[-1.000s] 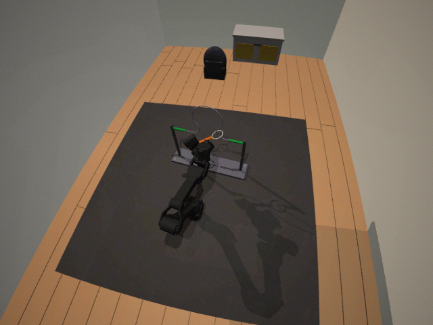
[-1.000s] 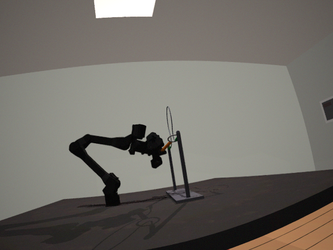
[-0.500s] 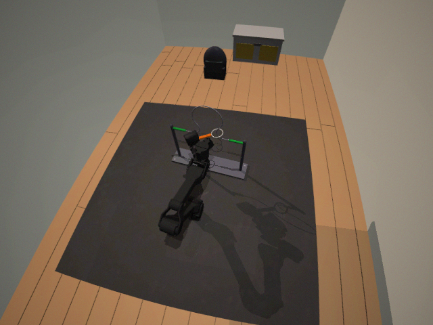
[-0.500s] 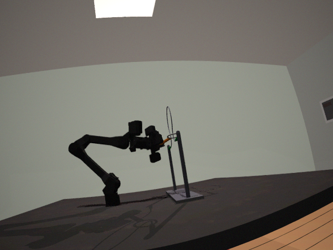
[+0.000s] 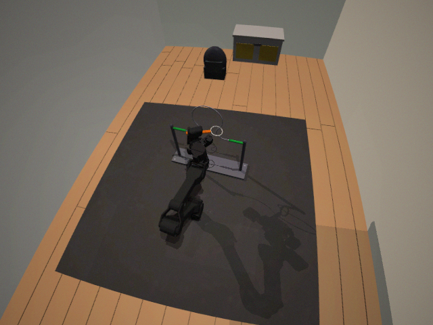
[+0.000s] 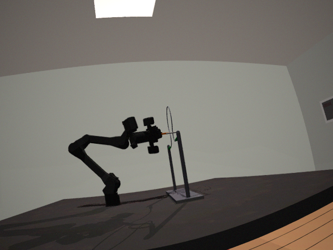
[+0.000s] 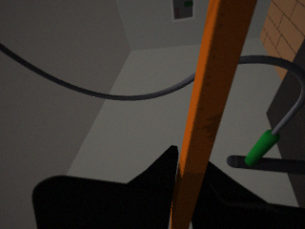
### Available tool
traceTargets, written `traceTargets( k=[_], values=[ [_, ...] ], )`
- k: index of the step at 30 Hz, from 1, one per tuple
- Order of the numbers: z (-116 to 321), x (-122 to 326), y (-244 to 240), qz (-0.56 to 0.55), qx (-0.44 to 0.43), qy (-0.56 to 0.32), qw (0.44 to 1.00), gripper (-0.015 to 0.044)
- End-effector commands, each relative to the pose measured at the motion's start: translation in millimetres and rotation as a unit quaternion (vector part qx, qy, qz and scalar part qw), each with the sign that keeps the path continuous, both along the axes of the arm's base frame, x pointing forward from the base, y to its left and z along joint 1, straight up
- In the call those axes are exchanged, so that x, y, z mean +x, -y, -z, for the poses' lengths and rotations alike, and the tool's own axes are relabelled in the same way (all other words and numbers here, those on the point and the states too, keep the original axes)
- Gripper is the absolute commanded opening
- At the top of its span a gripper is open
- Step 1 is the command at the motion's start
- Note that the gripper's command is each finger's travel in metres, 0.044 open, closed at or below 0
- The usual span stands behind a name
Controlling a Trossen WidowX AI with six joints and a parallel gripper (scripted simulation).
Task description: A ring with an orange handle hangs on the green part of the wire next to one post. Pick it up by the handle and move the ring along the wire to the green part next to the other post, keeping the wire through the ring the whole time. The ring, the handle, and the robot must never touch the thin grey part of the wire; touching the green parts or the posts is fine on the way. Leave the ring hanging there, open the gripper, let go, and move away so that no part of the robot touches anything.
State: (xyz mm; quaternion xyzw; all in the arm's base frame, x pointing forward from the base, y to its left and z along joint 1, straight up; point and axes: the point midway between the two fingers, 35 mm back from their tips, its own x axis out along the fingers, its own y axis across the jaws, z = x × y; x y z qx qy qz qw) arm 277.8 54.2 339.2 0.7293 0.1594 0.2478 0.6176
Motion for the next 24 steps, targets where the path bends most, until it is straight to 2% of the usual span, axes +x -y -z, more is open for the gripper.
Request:
traceTargets(
  k=[1,16,24],
  values=[
    [-13,0,4,0.001,0.044,0.004,0.999,-0.0150],
    [-55,7,18,0.036,0.167,0.000,0.985,-0.0150],
    [-64,6,25,0.035,0.183,-0.001,0.982,-0.0150]
  ],
)
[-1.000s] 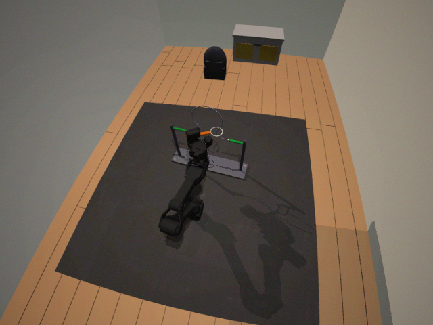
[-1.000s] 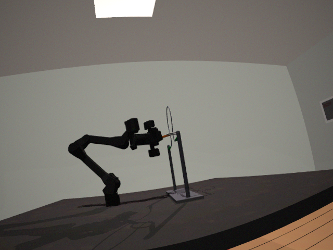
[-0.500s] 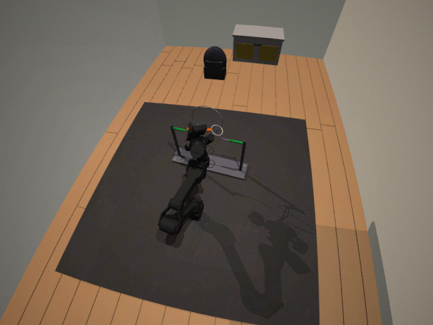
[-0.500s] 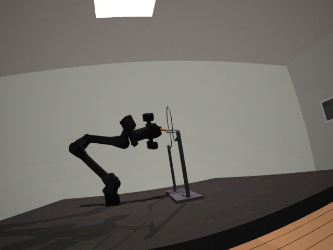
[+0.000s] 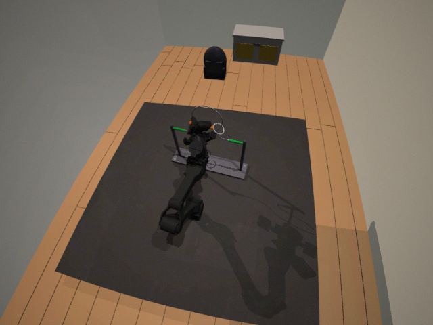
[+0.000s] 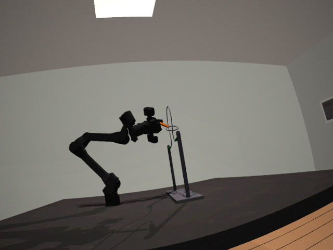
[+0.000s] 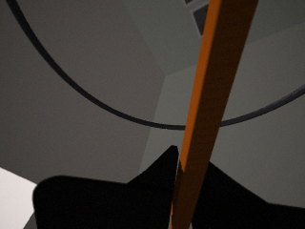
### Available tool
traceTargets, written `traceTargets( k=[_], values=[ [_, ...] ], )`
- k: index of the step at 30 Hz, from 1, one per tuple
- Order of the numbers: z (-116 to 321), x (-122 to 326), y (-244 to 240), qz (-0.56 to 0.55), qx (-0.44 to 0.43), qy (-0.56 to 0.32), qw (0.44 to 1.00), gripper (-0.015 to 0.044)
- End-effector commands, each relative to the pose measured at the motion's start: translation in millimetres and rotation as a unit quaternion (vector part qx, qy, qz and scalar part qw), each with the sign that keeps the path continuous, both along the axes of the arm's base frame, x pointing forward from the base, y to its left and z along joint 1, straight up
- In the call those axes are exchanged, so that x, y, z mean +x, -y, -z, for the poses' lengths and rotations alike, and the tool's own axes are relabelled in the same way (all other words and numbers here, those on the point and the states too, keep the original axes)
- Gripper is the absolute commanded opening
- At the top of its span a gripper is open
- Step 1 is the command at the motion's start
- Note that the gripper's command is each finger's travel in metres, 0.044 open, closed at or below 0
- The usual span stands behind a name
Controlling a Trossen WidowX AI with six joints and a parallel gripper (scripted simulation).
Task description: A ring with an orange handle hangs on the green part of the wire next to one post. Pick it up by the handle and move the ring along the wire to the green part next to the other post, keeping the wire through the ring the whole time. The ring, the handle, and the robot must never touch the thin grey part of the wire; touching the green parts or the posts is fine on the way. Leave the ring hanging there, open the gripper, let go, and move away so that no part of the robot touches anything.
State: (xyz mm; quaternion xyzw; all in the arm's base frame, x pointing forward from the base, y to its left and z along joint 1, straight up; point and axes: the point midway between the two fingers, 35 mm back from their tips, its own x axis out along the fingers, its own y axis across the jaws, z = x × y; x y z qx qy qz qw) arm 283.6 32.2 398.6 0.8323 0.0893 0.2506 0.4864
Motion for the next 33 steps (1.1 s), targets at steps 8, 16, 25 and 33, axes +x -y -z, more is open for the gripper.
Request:
traceTargets(
  k=[8,16,25,33],
  values=[
    [-7.5,0.4,5.2,0.001,-0.012,-0.004,1.000,-0.0150],
    [-6.3,0.5,4.7,0.001,-0.055,-0.011,0.998,-0.0150],
    [-2.6,0.8,3.1,0.000,-0.112,-0.020,0.993,-0.0150],
    [1.4,1.1,1.8,0.000,-0.165,-0.029,0.986,-0.0150]
  ],
)
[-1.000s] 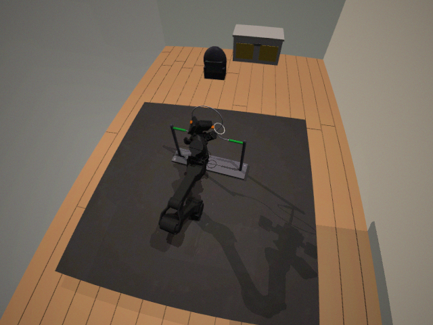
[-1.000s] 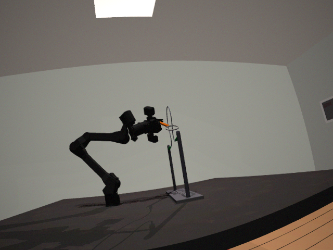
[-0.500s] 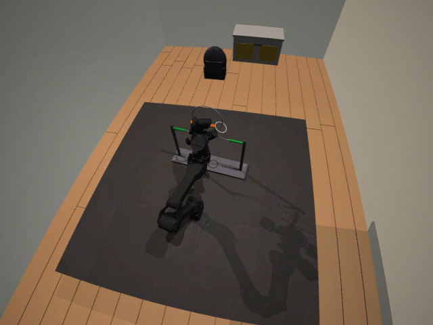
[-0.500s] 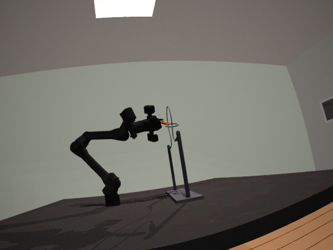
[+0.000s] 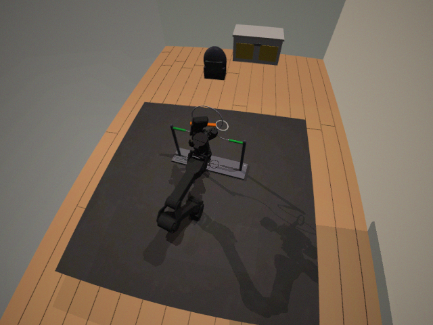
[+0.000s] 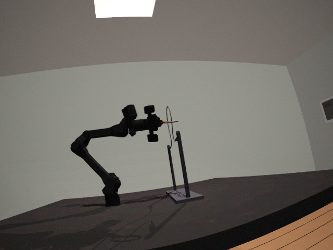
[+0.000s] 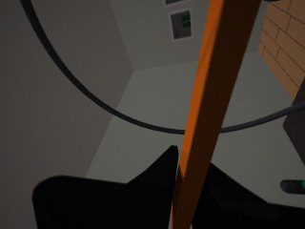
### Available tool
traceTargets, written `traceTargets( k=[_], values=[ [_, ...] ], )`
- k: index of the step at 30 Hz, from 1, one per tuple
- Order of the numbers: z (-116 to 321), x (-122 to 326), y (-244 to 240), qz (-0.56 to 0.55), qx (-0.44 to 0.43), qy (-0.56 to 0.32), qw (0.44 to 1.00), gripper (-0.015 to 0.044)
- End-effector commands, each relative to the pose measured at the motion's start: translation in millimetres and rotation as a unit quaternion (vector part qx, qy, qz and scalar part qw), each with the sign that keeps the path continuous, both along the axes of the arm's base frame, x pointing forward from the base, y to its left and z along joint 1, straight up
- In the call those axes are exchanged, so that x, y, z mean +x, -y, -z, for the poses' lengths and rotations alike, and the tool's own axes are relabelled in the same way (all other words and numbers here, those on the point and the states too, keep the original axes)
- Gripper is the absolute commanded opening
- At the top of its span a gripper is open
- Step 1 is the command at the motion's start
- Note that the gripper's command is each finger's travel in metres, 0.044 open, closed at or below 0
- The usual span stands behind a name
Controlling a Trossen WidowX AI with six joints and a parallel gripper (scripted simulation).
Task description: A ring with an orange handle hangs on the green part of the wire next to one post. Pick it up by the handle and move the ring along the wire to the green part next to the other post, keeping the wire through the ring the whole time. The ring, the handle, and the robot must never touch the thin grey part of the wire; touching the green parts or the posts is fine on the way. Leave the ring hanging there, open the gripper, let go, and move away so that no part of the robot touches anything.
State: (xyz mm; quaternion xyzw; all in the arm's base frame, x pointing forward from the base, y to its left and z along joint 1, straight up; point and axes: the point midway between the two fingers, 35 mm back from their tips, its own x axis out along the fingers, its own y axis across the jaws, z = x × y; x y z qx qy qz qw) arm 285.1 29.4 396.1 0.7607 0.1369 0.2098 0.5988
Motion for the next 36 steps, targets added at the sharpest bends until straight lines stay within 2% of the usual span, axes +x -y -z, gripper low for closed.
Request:
traceTargets(
  k=[1,36],
  values=[
    [-1,0,-1,-0.003,-0.028,-0.001,1.000,-0.0150],
    [18,0,-1,-0.001,-0.261,-0.046,0.964,-0.0150]
  ],
)
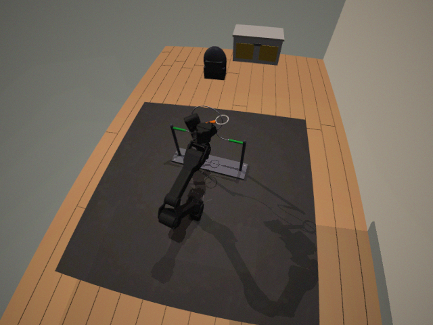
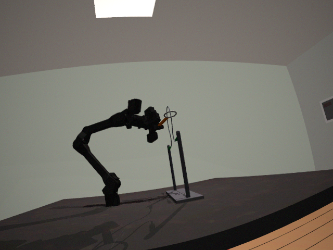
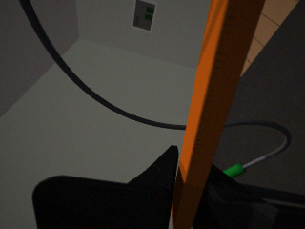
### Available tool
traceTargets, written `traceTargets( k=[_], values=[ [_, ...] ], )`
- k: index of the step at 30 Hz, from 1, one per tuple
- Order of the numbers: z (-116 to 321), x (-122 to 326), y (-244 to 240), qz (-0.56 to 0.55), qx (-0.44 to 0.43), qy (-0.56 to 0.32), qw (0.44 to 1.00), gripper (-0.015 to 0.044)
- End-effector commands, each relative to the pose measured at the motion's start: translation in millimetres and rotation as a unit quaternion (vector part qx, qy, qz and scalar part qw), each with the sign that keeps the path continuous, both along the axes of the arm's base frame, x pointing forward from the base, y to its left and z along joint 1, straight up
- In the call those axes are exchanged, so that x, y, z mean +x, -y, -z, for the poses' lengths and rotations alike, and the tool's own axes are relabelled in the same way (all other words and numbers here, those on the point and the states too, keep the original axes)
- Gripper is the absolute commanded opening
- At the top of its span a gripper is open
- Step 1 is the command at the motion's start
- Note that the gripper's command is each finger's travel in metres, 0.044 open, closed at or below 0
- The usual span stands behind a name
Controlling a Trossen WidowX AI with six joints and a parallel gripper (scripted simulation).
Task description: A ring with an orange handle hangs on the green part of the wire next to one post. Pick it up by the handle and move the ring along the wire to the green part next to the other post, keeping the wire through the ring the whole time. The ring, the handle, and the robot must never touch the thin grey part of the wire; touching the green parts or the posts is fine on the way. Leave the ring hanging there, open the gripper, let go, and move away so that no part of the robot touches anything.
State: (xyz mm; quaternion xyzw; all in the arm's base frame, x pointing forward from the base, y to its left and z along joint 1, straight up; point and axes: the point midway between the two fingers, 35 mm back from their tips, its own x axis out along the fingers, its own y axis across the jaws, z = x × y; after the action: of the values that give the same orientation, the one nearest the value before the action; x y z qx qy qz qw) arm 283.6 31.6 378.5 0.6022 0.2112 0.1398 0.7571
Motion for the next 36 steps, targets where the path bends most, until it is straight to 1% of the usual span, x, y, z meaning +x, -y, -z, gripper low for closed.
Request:
traceTargets(
  k=[1,18,36],
  values=[
    [1,1,1,0.002,-0.028,-0.005,1.000,-0.0150],
    [9,1,4,0.008,-0.143,-0.028,0.989,-0.0150],
    [17,1,10,0.016,-0.261,-0.053,0.964,-0.0150]
  ],
)
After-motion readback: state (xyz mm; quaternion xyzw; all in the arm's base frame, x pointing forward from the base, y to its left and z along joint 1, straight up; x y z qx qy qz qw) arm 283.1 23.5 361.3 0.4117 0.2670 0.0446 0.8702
